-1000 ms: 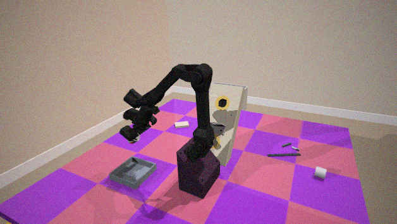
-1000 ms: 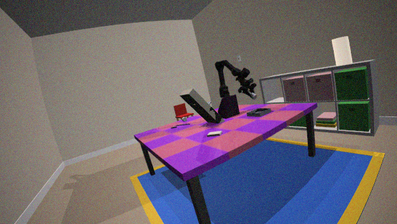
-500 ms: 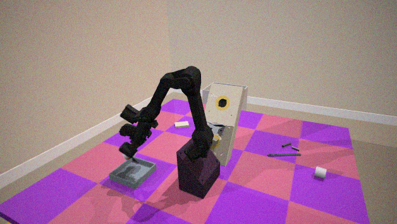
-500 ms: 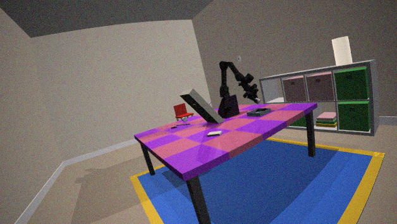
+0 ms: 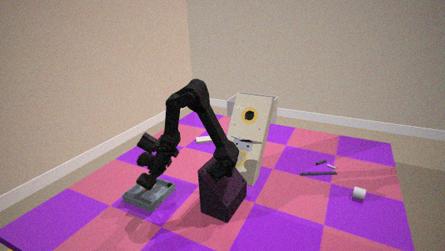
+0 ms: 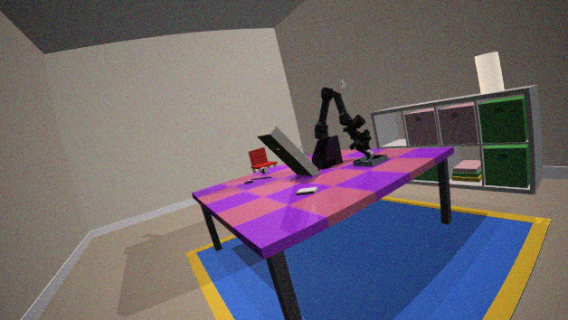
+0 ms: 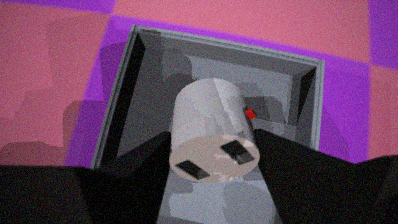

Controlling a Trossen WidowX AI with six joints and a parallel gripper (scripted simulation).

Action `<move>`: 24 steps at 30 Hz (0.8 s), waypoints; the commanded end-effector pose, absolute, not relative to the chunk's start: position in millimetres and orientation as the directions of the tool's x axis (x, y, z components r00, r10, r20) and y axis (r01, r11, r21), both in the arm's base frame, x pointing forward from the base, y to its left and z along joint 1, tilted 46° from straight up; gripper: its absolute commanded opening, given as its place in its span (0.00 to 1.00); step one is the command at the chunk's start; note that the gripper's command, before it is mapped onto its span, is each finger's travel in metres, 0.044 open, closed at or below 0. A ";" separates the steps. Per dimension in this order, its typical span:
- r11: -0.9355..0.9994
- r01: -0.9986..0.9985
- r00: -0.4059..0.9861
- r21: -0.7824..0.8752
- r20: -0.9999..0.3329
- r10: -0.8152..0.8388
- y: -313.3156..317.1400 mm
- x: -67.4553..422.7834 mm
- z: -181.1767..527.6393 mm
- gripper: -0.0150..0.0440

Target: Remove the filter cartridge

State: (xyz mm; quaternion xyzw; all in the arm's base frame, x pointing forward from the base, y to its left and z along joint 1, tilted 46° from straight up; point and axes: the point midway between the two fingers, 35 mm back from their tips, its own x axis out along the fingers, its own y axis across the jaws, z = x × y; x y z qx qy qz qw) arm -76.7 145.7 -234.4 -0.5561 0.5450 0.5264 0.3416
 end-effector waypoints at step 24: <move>-0.171 -0.966 -0.146 0.193 -0.956 -0.254 139.2 -75.7 -237.4 1.00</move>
